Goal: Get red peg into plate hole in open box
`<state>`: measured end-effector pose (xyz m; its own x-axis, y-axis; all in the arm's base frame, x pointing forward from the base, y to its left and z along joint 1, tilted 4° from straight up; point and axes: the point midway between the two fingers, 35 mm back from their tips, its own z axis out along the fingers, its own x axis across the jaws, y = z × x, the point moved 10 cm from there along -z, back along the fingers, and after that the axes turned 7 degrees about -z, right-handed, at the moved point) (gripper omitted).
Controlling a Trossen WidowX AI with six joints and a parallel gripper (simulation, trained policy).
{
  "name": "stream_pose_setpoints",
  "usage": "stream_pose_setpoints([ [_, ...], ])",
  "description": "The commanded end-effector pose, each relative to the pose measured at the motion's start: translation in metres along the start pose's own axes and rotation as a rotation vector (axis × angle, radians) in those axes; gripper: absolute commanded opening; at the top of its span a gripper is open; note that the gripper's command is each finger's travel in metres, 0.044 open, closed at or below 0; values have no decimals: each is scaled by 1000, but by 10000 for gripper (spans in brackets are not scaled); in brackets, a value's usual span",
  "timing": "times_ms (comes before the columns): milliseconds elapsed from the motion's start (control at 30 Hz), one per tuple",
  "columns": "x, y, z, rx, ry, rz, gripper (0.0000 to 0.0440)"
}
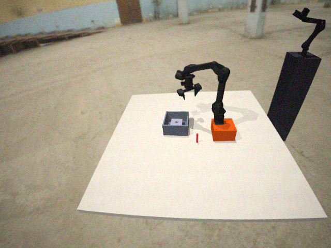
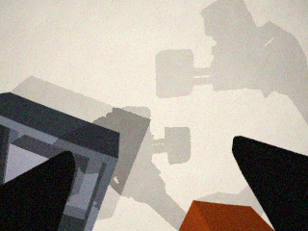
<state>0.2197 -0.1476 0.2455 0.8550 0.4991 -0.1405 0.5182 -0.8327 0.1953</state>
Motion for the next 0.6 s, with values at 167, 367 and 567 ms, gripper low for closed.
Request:
stream_pose_setpoints([
  [167,46,-32,-14,30,20,-103,440],
  [367,74,-63,-23,65,19,-174,440],
  [567,95,-98,-28,103,1,-230,440],
])
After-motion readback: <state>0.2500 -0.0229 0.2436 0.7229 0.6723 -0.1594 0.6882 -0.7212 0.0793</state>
